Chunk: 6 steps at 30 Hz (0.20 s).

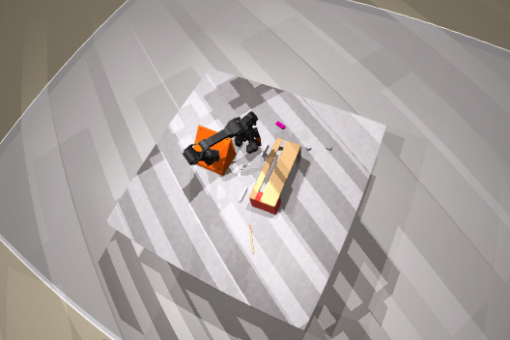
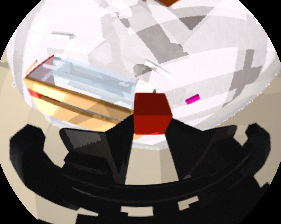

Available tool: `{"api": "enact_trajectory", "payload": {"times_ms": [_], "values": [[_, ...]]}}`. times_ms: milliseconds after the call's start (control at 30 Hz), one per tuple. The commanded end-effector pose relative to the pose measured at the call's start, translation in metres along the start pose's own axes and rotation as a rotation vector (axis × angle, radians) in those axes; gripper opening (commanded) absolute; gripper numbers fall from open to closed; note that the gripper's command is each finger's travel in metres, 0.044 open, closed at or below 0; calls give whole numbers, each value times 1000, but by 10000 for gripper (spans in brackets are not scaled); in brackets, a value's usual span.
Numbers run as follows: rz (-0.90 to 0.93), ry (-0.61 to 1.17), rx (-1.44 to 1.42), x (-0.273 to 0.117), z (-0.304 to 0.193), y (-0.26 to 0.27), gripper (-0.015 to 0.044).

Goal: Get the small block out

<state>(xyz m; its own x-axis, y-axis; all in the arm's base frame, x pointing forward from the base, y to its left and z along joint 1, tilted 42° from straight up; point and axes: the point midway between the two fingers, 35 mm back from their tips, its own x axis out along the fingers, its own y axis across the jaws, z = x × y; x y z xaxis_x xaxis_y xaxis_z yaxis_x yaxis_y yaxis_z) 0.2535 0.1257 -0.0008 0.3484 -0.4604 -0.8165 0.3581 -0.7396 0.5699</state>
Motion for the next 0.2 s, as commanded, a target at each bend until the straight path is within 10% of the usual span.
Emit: {"api": "enact_trajectory", "payload": {"times_ms": [0,167], "values": [[-4,-3,-6,0,1,0,0],[-4,-3,-6,0,1,0,0]]}}
